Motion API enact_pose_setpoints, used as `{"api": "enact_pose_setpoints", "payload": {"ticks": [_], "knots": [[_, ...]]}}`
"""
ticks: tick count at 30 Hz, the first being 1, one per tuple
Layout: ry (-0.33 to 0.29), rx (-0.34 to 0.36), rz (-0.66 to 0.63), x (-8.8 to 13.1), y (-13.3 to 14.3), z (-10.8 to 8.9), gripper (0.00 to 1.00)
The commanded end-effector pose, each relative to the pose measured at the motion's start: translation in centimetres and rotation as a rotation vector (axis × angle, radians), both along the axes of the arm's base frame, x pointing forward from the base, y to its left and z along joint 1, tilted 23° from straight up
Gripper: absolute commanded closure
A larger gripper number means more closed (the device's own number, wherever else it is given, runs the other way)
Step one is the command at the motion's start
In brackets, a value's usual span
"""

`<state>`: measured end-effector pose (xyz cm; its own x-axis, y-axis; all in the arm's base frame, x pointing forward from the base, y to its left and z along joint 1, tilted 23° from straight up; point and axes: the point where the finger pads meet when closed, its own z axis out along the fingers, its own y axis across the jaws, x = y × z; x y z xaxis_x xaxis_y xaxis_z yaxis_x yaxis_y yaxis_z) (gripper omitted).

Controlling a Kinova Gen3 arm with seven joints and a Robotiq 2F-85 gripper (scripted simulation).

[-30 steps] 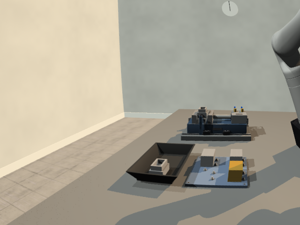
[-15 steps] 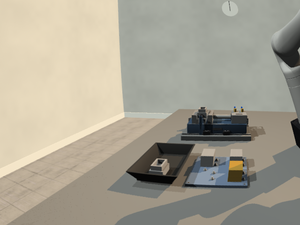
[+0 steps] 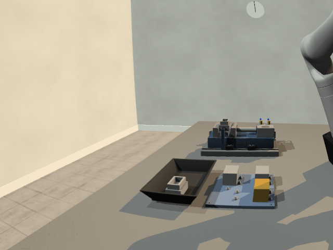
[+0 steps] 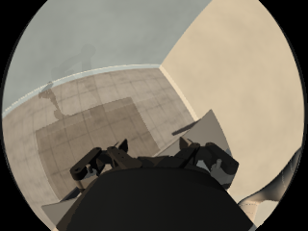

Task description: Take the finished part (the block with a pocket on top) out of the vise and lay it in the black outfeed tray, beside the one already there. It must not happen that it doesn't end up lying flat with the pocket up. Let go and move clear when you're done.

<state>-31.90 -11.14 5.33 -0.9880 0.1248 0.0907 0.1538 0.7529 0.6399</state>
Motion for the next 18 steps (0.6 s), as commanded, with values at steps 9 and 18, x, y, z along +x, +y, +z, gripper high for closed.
{"api": "enact_pose_setpoints", "payload": {"ticks": [9, 18], "knots": [[-0.014, -0.059, 0.089, 1.8, -4.2, 0.2, 0.00], [-0.014, -0.059, 0.089, 1.8, -4.2, 0.2, 0.00]]}}
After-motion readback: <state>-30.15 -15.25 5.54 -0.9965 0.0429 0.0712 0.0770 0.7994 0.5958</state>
